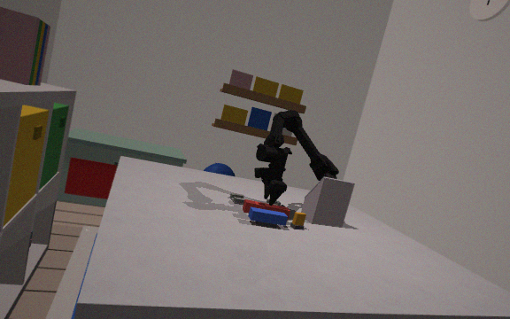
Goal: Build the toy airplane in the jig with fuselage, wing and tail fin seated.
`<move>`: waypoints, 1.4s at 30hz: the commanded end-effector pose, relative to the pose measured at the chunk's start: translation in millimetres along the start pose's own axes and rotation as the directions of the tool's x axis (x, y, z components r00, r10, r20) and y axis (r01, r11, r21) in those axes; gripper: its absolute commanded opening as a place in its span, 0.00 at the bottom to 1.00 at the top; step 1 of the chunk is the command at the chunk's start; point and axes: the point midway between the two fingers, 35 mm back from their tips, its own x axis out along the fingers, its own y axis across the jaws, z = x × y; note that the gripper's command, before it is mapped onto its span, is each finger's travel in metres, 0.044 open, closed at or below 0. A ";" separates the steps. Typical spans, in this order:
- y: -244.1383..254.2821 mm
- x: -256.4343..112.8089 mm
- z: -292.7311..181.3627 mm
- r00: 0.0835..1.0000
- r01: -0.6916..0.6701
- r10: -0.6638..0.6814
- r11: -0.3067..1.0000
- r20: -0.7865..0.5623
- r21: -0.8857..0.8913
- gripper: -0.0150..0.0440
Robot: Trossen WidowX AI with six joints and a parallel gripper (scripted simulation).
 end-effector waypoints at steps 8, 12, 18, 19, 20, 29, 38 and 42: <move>-0.3 20.4 -1.5 1.000 0.008 -0.008 1.000 -0.005 -0.010 1.00; -0.5 26.8 -1.6 1.000 0.009 -0.009 1.000 -0.005 -0.010 1.00; -1.0 36.4 -2.0 1.000 0.010 -0.010 1.000 -0.005 -0.010 1.00; -1.1 38.0 -2.1 1.000 0.010 -0.010 1.000 -0.005 -0.010 1.00; -1.2 39.6 -2.2 1.000 0.011 -0.011 1.000 -0.005 -0.010 1.00; -1.9 46.5 -2.8 1.000 0.012 -0.012 1.000 -0.005 -0.010 0.87; -1.9 46.5 -2.8 1.000 0.012 -0.012 1.000 -0.005 -0.010 0.57; -1.9 46.5 -2.8 1.000 0.012 -0.012 1.000 -0.005 -0.010 0.52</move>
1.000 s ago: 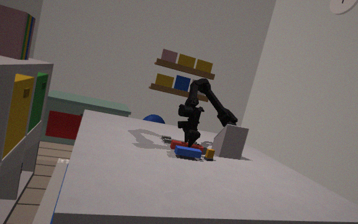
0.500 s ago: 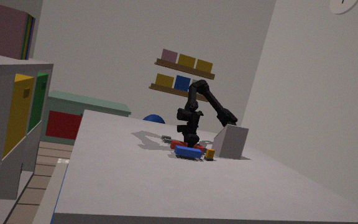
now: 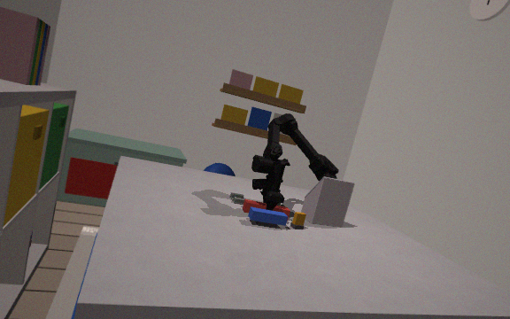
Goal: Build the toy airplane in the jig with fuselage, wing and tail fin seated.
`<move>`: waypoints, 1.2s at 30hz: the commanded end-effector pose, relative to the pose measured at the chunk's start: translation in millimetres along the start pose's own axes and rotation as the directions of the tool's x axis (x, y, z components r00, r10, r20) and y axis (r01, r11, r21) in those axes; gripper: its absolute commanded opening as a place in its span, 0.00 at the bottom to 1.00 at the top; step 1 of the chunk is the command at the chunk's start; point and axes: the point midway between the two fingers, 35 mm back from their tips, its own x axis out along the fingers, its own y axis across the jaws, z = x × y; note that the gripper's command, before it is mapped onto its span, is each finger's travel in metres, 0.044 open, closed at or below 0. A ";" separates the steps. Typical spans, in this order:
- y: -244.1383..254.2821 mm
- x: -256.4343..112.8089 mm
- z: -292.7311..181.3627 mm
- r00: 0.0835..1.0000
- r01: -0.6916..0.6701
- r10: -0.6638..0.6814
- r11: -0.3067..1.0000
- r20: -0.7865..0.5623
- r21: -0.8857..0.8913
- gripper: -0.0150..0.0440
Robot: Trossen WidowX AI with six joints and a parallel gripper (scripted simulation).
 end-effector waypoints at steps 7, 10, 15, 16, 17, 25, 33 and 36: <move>1.4 -8.6 2.1 1.000 0.000 0.000 1.000 0.002 -0.004 0.25; 2.9 -16.9 3.6 1.000 -0.004 0.004 1.000 0.002 -0.005 0.25; 5.3 -31.9 5.7 1.000 -0.012 0.012 1.000 0.004 -0.008 0.25; 5.8 -35.1 6.0 1.000 -0.014 0.014 1.000 0.005 -0.009 0.25; 6.3 -38.3 6.3 1.000 -0.016 0.016 1.000 0.005 -0.011 0.25; 8.2 -63.5 7.2 1.000 -0.023 0.024 1.000 0.006 -0.015 0.25; 7.2 -87.8 6.0 1.000 -0.019 0.019 1.000 0.003 -0.012 0.25; 6.3 -97.1 5.2 1.000 -0.016 0.016 1.000 0.002 -0.010 0.25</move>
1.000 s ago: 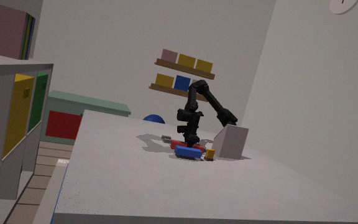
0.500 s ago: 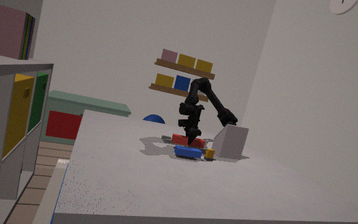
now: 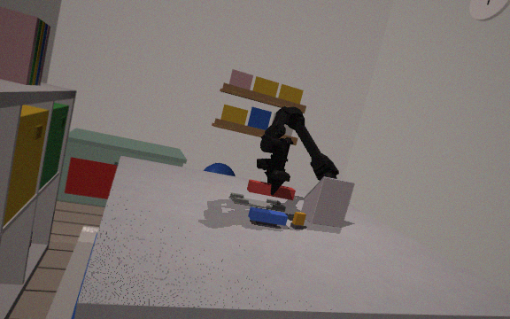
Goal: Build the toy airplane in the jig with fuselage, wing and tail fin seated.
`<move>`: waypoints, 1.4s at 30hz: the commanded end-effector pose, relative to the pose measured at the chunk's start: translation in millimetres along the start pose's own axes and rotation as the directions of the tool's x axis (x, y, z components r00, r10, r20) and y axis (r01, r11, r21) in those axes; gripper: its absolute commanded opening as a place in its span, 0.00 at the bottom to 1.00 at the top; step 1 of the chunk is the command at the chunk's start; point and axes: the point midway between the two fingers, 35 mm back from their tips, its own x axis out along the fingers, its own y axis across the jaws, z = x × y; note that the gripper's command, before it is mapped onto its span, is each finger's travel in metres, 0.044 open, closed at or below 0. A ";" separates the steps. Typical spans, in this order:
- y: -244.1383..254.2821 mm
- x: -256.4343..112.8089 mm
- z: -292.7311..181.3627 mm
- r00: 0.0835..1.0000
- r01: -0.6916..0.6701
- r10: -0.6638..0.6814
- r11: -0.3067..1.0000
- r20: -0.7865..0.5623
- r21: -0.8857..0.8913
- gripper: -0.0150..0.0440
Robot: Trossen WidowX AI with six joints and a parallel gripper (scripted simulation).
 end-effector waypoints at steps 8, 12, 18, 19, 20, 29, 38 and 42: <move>-3.8 -38.2 -2.7 1.000 0.003 -0.003 1.000 0.004 0.016 0.25; -5.3 -46.1 -4.2 1.000 0.007 -0.007 1.000 0.004 0.018 0.25; -14.6 -41.3 -1.2 1.000 -0.001 0.001 1.000 0.002 0.005 0.25; -17.3 -39.9 -0.5 1.000 -0.003 0.003 1.000 0.002 0.002 0.25; -20.0 -38.5 0.3 1.000 -0.005 0.005 1.000 0.002 -0.002 0.25; -45.0 -26.0 5.1 1.000 -0.017 0.017 0.999 0.002 -0.032 0.25; -70.6 -13.3 6.8 1.000 -0.020 0.021 0.998 0.004 -0.060 0.25; -82.1 -7.8 6.5 1.000 -0.019 0.019 0.997 0.005 -0.073 0.25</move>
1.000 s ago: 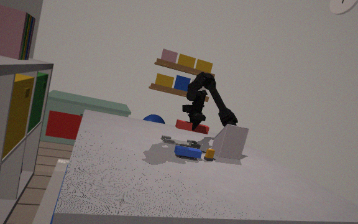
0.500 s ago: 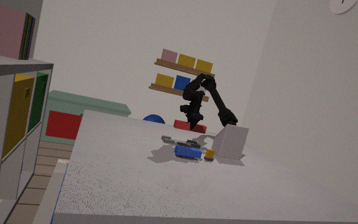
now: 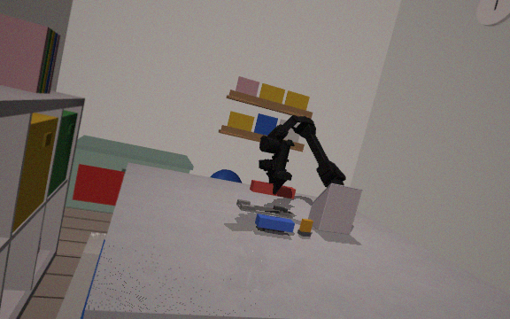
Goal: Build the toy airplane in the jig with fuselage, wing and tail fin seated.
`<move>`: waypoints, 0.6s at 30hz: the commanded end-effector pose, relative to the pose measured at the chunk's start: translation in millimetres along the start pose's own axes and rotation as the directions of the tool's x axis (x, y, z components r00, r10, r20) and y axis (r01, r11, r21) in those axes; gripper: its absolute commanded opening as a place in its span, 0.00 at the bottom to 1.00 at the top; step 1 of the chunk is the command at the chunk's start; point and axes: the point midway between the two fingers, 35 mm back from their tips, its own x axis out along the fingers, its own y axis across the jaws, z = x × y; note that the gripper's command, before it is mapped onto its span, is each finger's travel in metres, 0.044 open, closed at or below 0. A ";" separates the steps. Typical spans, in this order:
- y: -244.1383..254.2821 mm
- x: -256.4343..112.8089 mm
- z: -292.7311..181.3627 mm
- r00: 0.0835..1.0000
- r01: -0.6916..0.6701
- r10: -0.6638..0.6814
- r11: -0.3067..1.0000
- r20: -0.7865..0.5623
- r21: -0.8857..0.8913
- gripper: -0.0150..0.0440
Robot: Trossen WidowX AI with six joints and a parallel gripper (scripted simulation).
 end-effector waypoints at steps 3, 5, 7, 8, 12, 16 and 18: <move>-19.7 6.6 -1.0 1.000 0.006 -0.005 1.000 0.009 -0.015 0.25; -25.5 9.2 -2.0 1.000 0.007 -0.007 1.000 0.010 -0.021 0.25; -31.2 11.8 -3.1 1.000 0.010 -0.010 1.000 0.010 -0.027 0.25; -34.1 13.1 -3.8 1.000 0.011 -0.011 0.999 0.010 -0.030 0.25; -45.6 18.2 -6.7 1.000 0.018 -0.017 0.999 0.009 -0.042 0.25; -57.0 23.1 -10.2 1.000 0.025 -0.025 0.998 0.009 -0.053 0.25; -62.7 25.6 -12.2 1.000 0.030 -0.029 0.998 0.008 -0.059 0.25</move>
